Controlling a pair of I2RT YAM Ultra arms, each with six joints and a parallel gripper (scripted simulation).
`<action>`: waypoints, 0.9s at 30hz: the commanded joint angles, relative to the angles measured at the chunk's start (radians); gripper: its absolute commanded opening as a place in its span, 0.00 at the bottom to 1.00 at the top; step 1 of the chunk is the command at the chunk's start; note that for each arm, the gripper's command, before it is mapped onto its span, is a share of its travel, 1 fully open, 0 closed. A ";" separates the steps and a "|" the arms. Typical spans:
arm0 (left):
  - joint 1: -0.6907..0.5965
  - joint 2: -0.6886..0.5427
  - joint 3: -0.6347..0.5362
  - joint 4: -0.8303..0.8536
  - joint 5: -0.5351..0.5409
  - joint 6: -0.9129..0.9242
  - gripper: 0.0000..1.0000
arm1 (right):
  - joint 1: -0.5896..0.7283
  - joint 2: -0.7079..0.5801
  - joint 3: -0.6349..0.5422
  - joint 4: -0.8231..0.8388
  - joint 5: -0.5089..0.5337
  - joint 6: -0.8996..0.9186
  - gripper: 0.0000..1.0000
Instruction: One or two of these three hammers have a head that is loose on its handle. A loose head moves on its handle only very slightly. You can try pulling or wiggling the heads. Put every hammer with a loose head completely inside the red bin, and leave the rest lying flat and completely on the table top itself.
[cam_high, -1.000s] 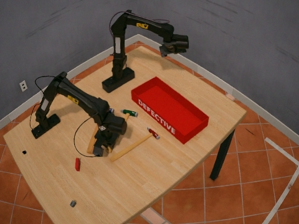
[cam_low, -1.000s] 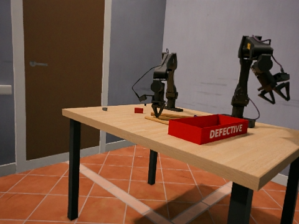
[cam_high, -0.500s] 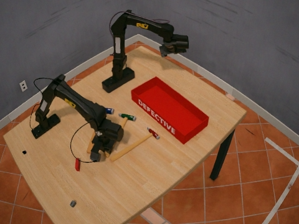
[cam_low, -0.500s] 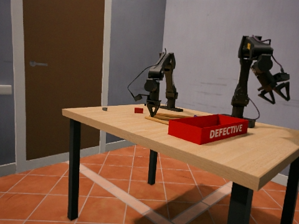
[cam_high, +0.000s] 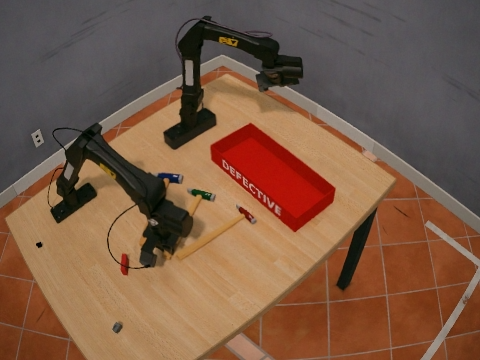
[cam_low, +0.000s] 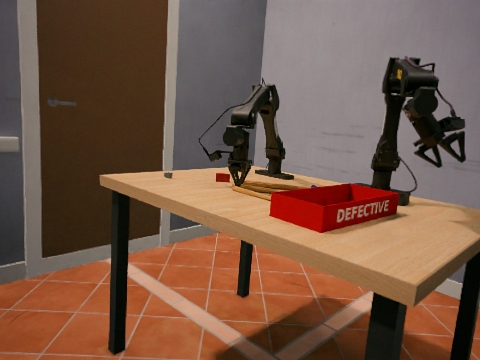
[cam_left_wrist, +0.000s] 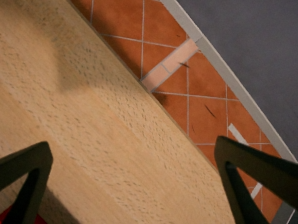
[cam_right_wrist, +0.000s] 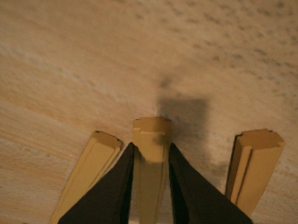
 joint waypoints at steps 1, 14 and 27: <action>0.000 -0.006 0.006 0.001 -0.011 0.000 1.00 | -0.004 0.009 0.004 -0.007 0.021 -0.009 0.21; -0.080 0.007 -0.016 0.070 0.066 0.157 0.41 | -0.004 0.009 0.004 -0.007 0.021 -0.009 0.21; -0.393 0.041 -0.056 0.186 0.208 0.457 0.41 | -0.004 0.009 0.004 -0.007 0.021 -0.009 0.21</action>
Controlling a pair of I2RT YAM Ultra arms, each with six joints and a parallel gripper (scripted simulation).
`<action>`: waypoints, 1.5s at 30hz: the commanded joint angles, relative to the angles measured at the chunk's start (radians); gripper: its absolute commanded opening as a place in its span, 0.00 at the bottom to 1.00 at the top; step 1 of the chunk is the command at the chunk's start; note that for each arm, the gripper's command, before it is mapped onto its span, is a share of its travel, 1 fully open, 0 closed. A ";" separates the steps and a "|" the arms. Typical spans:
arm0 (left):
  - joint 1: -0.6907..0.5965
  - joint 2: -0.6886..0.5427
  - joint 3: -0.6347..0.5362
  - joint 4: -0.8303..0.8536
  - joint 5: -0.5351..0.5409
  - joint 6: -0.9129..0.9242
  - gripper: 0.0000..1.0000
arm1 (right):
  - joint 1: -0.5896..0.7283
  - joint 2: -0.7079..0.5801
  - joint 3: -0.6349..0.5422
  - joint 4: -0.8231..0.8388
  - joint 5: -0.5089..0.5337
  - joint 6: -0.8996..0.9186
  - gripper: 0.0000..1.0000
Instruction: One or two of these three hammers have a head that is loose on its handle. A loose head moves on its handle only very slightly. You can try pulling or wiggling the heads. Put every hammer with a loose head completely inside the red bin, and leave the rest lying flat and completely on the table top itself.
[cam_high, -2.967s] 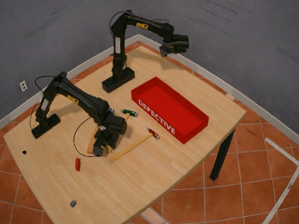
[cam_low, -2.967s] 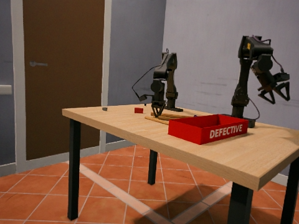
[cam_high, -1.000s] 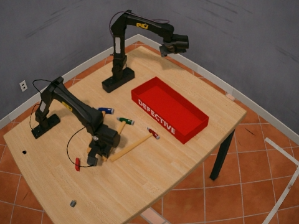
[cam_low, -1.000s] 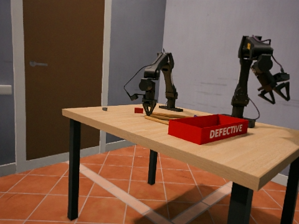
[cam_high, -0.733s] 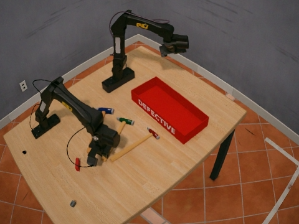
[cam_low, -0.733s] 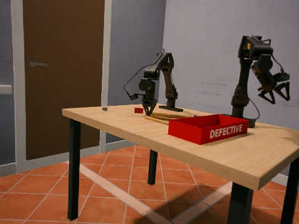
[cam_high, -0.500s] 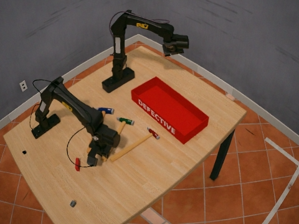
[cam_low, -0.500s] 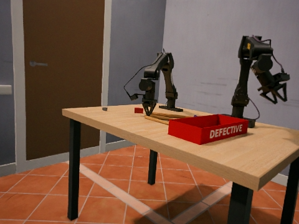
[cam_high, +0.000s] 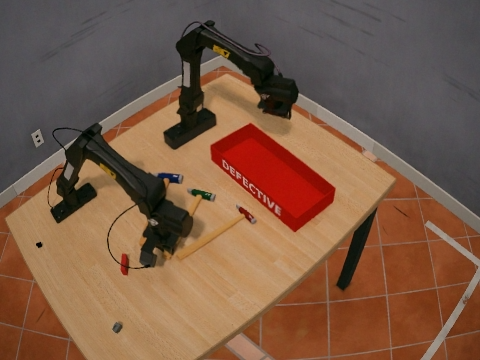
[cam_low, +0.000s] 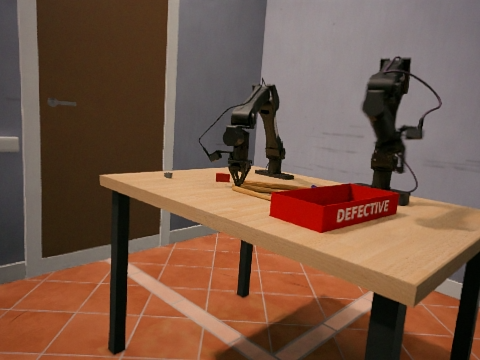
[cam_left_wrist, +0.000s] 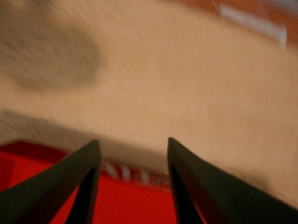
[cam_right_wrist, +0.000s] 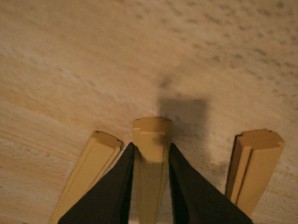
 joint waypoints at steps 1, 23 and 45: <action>-0.086 0.013 -0.002 0.053 0.059 0.136 0.41 | -0.004 0.009 0.004 -0.007 0.021 -0.009 0.21; -0.577 0.127 -0.008 0.196 0.379 0.653 0.41 | -0.004 0.009 0.004 -0.007 0.021 -0.009 0.21; -0.728 0.245 -0.073 0.162 0.483 0.611 0.41 | -0.004 0.009 0.004 -0.007 0.021 -0.009 0.21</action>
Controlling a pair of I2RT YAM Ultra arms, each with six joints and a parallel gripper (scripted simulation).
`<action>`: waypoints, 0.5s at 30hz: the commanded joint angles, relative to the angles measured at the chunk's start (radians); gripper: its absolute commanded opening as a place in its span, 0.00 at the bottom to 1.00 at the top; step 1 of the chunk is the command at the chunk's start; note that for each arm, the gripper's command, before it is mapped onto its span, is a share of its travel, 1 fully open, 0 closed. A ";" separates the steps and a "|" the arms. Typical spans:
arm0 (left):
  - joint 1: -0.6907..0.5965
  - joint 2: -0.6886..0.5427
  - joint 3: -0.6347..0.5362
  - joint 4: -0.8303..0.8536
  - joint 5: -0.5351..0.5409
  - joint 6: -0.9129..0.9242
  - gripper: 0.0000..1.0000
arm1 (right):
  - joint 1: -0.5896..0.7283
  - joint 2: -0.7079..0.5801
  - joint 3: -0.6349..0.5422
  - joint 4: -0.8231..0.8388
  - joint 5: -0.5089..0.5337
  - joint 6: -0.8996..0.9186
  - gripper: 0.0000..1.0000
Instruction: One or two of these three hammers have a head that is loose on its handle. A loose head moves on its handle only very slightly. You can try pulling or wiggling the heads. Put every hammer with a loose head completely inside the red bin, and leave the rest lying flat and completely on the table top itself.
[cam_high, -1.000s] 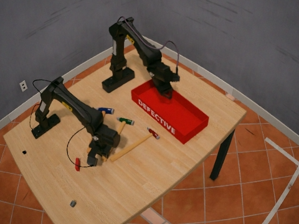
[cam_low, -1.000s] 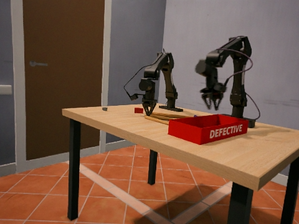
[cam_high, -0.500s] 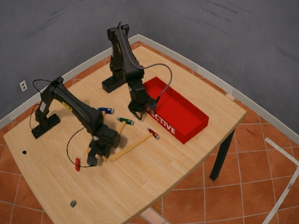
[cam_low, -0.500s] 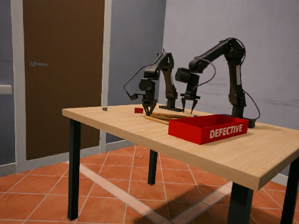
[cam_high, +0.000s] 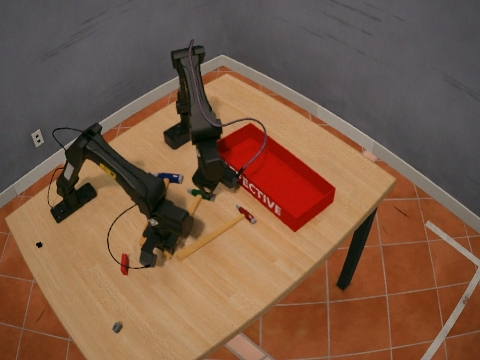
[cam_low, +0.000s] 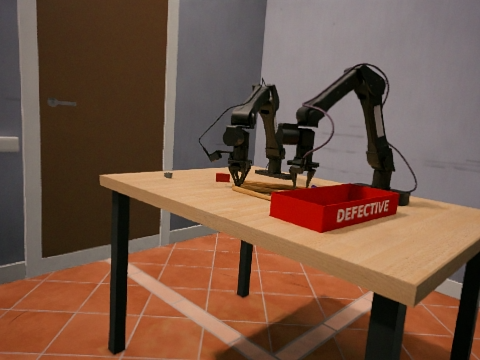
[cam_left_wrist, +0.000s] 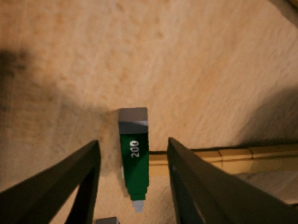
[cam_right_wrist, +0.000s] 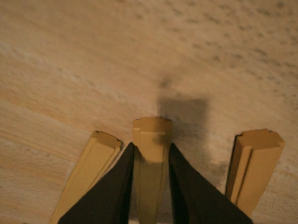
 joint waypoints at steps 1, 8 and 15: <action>0.001 0.007 -0.011 0.024 0.002 -0.005 0.41 | -0.004 0.009 0.004 -0.007 0.021 -0.009 0.21; 0.001 0.029 -0.026 0.060 0.002 -0.005 0.41 | -0.004 0.009 0.004 -0.007 0.021 -0.009 0.21; 0.001 0.043 -0.039 0.088 0.002 -0.005 0.32 | -0.004 0.009 0.004 -0.007 0.021 -0.009 0.21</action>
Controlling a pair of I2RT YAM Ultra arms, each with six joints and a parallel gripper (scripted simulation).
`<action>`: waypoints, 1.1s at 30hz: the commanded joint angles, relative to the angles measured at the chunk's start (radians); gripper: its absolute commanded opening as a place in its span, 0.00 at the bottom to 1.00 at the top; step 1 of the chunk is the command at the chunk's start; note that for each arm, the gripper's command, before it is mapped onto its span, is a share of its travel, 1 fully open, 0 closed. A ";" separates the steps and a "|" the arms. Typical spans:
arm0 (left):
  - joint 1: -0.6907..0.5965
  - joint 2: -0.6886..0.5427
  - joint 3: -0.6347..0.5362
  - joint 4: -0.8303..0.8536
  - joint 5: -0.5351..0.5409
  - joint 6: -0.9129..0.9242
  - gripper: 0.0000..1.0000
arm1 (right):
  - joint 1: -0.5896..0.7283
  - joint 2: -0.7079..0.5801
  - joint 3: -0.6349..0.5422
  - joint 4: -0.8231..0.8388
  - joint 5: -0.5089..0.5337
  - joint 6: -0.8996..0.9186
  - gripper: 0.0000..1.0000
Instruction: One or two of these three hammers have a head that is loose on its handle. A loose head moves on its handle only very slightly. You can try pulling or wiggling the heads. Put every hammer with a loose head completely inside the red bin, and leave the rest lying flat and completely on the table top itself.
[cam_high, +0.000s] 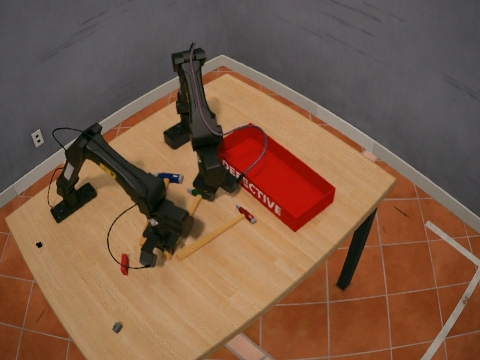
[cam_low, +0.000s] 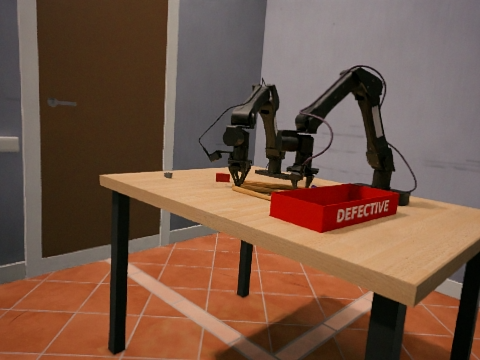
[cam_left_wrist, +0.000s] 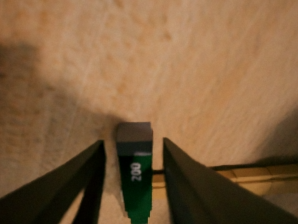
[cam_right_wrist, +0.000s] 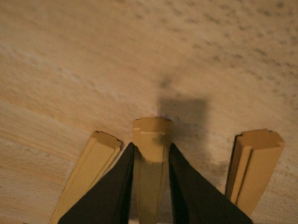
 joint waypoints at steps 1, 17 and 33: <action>0.001 -0.002 -0.006 0.024 0.001 -0.004 0.32 | -0.004 0.009 0.004 -0.007 0.021 -0.009 0.21; 0.002 -0.023 -0.011 0.020 0.001 -0.005 0.14 | -0.001 0.000 0.004 -0.001 0.021 -0.009 0.21; 0.010 -0.019 -0.015 -0.036 -0.026 -0.005 0.12 | -0.018 0.008 0.008 0.014 0.064 -0.015 0.21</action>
